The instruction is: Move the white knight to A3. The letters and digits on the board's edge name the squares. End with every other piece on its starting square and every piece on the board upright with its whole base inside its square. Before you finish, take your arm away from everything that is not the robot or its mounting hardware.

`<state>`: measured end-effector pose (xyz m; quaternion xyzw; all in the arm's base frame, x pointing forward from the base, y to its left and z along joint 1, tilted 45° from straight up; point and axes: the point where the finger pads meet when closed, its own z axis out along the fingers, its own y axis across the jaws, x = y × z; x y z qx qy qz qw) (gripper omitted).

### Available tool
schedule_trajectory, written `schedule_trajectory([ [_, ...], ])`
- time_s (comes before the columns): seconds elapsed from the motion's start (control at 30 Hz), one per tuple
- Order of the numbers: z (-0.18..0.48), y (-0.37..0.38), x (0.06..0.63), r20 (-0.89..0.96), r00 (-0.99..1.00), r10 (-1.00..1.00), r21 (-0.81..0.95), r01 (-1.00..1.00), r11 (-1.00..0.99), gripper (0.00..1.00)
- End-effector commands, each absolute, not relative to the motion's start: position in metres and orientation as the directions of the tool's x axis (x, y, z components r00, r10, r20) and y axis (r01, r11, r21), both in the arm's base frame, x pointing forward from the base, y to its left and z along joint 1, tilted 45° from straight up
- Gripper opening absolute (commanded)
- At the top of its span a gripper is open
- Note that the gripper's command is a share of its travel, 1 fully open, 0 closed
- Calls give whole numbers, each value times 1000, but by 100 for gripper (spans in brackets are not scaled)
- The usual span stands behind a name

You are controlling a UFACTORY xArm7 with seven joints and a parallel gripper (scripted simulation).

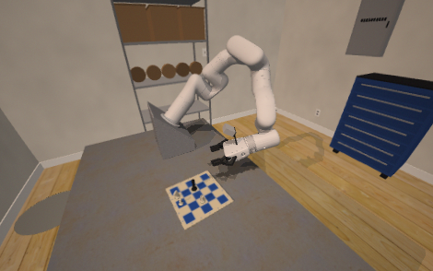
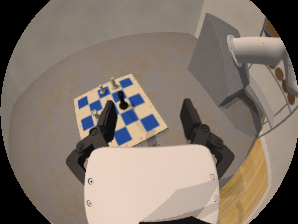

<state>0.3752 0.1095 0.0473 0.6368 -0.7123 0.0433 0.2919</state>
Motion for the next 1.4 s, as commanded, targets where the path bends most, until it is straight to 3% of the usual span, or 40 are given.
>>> schedule_trajectory([
  [0.0,18,93,369,320,-119,-940,429,-867,256,100],
  [0.2,5,86,368,234,-207,-950,479,-826,297,100],
  [0.23,-6,78,369,149,-305,-941,520,-785,337,100],
  [0.37,-6,78,369,149,-305,-941,520,-785,337,100],
  [0.4,-17,70,372,69,-407,-911,554,-744,374,100],
  [0.53,-17,70,372,69,-407,-911,554,-744,374,100],
  [0.57,-25,60,377,-4,-506,-862,580,-704,410,100],
  [0.7,-25,60,377,-4,-506,-862,580,-704,410,100],
  [0.73,-33,49,383,-68,-597,-799,600,-664,445,100],
  [0.87,-33,49,383,-68,-597,-799,600,-664,445,100],
  [1.03,-46,22,394,-166,-742,-650,625,-589,512,100],
  [1.37,-56,-4,403,-228,-831,-507,639,-521,567,100],
])
